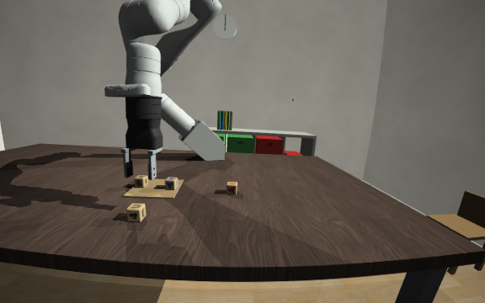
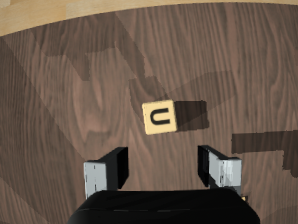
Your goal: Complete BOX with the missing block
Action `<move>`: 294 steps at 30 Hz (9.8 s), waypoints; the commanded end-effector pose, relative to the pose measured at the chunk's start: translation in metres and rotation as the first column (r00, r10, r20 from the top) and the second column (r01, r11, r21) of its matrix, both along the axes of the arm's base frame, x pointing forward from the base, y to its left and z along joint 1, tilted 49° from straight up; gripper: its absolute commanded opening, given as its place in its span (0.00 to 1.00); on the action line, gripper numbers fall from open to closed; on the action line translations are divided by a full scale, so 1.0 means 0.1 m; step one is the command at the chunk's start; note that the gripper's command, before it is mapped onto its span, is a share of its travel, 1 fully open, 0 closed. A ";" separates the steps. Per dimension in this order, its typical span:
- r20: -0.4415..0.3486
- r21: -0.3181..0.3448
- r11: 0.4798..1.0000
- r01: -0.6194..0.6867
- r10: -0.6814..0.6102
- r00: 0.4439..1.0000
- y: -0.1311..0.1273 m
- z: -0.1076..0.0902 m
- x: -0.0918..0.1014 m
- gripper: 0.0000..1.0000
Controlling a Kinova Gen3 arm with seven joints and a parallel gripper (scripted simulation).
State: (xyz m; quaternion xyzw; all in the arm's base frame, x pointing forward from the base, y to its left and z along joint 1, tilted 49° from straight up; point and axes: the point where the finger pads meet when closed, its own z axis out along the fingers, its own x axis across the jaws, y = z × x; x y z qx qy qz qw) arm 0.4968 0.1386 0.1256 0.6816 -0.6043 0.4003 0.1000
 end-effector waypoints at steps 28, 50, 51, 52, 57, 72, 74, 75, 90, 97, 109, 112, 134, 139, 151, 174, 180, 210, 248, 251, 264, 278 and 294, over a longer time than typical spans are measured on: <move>0.002 0.002 1.000 -0.003 0.003 1.000 -0.09 0.02 -0.16 1.00; -0.003 0.000 1.000 0.002 -0.002 1.000 -0.99 -0.04 -1.59 1.00; -0.003 0.000 1.000 0.002 -0.002 1.000 -0.99 -0.04 -1.59 1.00; -0.003 0.000 1.000 0.002 -0.002 1.000 -0.99 -0.04 -1.59 1.00; -0.003 0.000 1.000 0.002 -0.002 1.000 -0.99 -0.04 -1.59 1.00; -0.003 0.000 1.000 0.002 -0.002 1.000 -0.99 -0.04 -1.59 1.00; -0.003 0.000 1.000 0.002 -0.002 1.000 -0.99 -0.04 -1.59 1.00; -0.003 0.000 1.000 0.002 -0.002 1.000 -0.99 -0.04 -1.59 1.00; -0.003 0.000 1.000 0.002 -0.002 1.000 -0.99 -0.04 -1.59 1.00; -0.003 0.000 1.000 0.002 -0.002 1.000 -0.99 -0.04 -1.59 1.00; -0.051 -0.028 0.999 -0.046 0.045 0.998 -0.88 -0.10 -1.54 1.00; -0.144 -0.072 0.988 -0.138 0.127 0.981 -0.67 -0.21 -1.46 1.00; -0.852 -0.063 0.473 -0.879 0.433 0.294 1.25 -1.37 -1.42 1.00; -0.886 -0.028 0.400 -0.916 0.414 0.208 1.42 -1.48 -1.47 1.00; -0.889 -0.024 0.394 -0.919 0.412 0.200 1.44 -1.48 -1.48 1.00; -0.827 -0.090 0.513 -0.854 0.439 0.351 1.40 -1.53 -1.44 1.00; -0.763 -0.132 0.605 -0.785 0.443 0.470 1.37 -1.57 -1.42 1.00; -0.138 -0.081 0.987 -0.138 0.126 0.982 1.18 -1.77 -1.28 1.00; 0.010 0.012 1.000 0.010 -0.011 1.000 1.14 -1.82 -1.26 1.00; 0.010 0.012 1.000 0.010 -0.011 1.000 1.14 -1.82 -1.26 1.00; 0.010 0.012 1.000 0.010 -0.011 1.000 1.14 -1.82 -1.26 1.00; 0.011 0.012 1.000 0.011 -0.011 1.000 1.13 -1.83 -1.26 1.00; 0.011 0.012 1.000 0.011 -0.011 1.000 1.04 -1.93 -1.19 1.00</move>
